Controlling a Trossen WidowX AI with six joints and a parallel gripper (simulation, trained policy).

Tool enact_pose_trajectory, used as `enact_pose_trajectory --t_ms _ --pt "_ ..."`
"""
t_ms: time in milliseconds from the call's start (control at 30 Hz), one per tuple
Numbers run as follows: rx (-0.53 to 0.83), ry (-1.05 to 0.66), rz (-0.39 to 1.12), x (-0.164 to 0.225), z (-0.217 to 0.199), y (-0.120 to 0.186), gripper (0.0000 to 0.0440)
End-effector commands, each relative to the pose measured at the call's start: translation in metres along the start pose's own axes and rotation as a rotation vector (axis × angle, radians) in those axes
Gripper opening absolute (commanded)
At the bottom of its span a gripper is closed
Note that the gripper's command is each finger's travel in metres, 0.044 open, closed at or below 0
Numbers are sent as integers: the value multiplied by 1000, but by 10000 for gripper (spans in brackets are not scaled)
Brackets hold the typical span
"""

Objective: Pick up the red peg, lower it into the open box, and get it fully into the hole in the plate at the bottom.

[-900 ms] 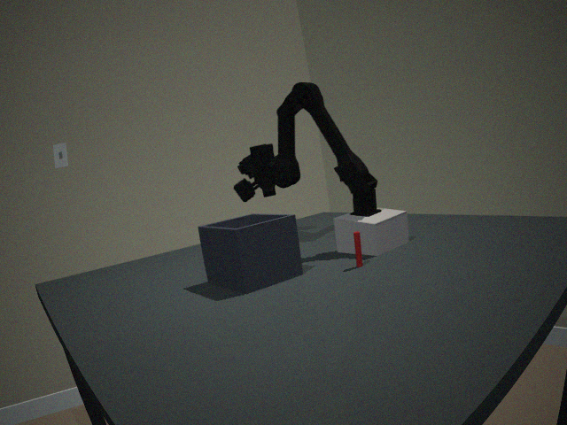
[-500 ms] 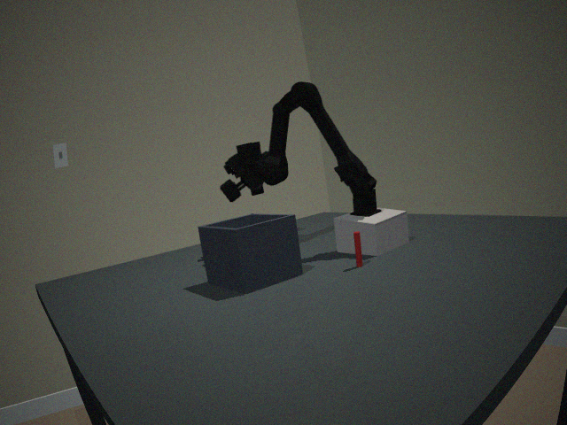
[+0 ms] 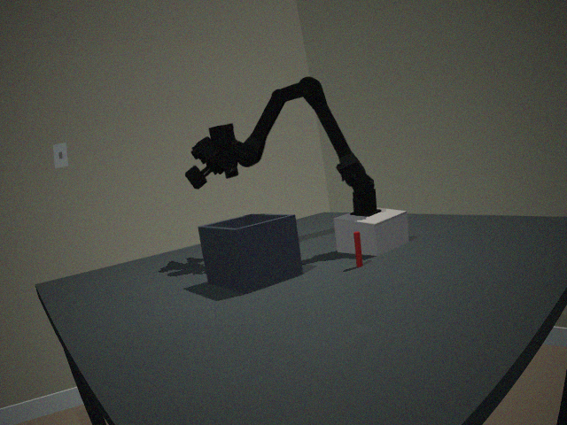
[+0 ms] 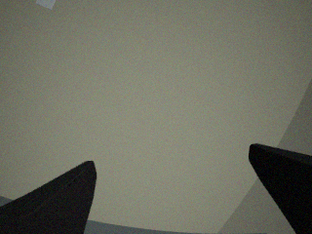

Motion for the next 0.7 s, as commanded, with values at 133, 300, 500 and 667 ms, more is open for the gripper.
enact_pose_trajectory --t_ms 133,300,500,667 --pt "-147 -27 -71 -58 26 29 440" --pt "-244 -56 -115 -94 38 55 440" --pt "-360 -109 -159 -133 46 88 440" --pt "-460 -164 -184 -161 49 118 440"
Point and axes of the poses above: the point midway between the two fingers, 35 mm back from their tips, its own y axis back along the fingers, its own z axis across the jaws, x = y × z, the point moved 3 cm from there along y, back along the fingers, and after that the axes turned 2 degrees about y, right-handed, at the moved point
